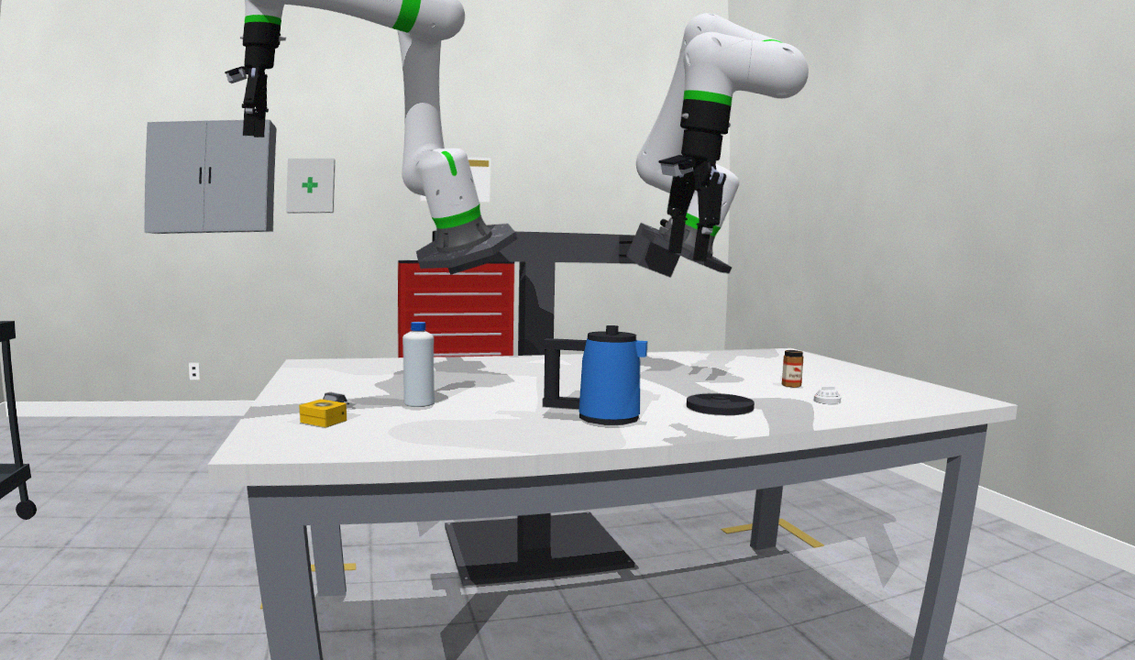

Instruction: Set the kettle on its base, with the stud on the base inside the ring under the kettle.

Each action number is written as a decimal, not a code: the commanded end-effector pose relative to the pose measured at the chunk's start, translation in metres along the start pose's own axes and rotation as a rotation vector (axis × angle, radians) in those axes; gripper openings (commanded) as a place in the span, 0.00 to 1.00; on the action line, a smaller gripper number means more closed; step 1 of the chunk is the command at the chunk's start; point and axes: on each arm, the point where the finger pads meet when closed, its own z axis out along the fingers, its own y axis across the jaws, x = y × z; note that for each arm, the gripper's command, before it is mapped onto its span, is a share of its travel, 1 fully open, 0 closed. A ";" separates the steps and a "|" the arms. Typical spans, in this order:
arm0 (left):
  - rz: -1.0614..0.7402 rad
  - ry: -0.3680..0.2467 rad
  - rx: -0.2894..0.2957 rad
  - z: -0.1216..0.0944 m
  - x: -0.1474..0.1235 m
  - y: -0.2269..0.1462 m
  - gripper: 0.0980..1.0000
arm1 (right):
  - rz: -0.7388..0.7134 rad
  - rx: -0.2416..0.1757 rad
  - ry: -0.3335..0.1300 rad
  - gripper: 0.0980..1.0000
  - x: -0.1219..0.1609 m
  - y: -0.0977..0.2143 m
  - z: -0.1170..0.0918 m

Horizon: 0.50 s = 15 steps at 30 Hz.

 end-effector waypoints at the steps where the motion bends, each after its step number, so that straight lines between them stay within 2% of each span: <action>1: 0.194 -0.018 0.044 0.020 0.051 0.024 0.47 | 0.000 0.000 0.002 1.00 0.000 0.000 -0.001; 2: 0.233 -0.022 0.053 0.024 0.060 0.030 0.47 | 0.000 0.000 0.002 1.00 0.000 0.000 -0.001; 4: 0.233 -0.022 0.053 0.024 0.060 0.030 0.47 | 0.000 0.000 0.002 1.00 0.000 0.000 -0.001; 10: 0.442 -0.042 0.099 0.045 0.108 0.067 0.47 | 0.000 0.000 0.002 1.00 0.000 0.000 -0.001; 15: 0.572 -0.055 0.129 0.059 0.136 0.092 0.47 | 0.000 0.000 0.002 1.00 0.000 0.000 -0.001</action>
